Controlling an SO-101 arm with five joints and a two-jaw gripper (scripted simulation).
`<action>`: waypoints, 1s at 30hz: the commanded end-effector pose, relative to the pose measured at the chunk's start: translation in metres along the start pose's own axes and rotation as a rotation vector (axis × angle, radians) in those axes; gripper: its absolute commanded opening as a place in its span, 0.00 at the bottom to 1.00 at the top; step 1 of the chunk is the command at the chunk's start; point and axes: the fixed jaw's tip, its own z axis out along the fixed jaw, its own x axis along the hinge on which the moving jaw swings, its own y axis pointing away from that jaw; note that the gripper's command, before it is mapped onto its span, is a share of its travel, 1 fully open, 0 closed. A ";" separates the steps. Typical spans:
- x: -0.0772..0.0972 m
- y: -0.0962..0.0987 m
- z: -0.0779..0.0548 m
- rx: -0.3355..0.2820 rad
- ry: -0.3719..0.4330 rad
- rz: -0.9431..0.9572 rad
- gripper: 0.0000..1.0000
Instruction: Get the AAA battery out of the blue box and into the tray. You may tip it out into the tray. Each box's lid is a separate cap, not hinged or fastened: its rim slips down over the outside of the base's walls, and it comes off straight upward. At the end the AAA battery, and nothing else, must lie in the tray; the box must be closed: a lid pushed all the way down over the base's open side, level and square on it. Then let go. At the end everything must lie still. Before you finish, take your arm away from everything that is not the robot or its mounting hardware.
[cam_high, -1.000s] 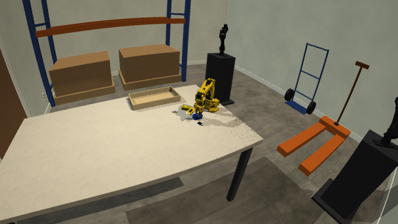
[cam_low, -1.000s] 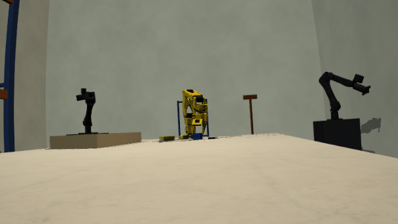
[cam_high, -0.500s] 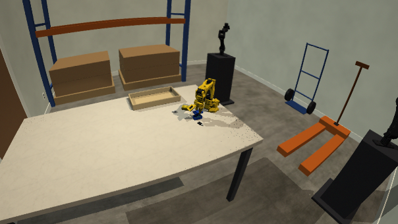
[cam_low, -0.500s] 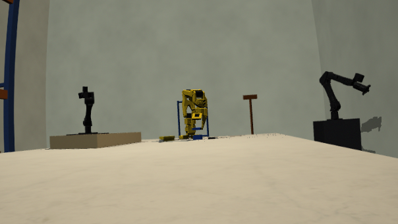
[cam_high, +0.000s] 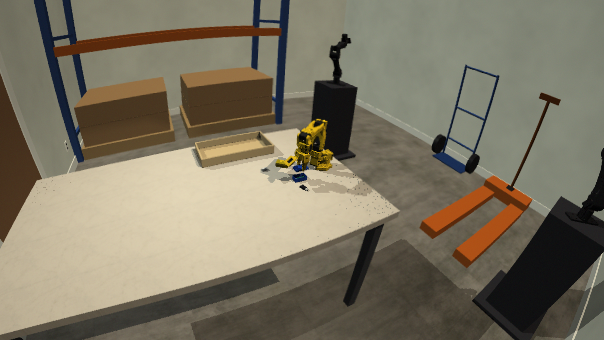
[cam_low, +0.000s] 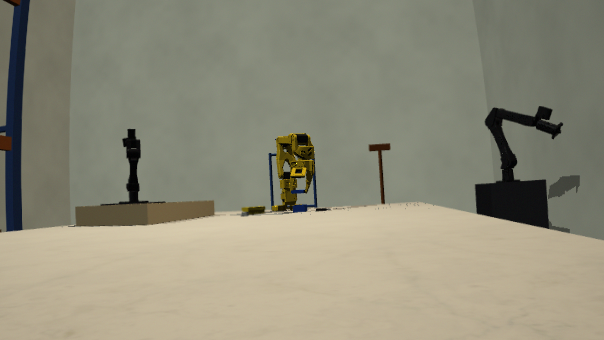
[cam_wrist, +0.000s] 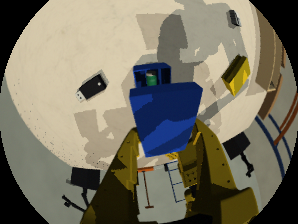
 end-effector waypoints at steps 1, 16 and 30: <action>-0.005 0.005 -0.010 -0.034 -0.053 0.002 0.21; -0.005 0.005 -0.010 -0.034 -0.053 0.002 0.21; -0.007 0.006 -0.017 -0.034 -0.053 0.002 0.21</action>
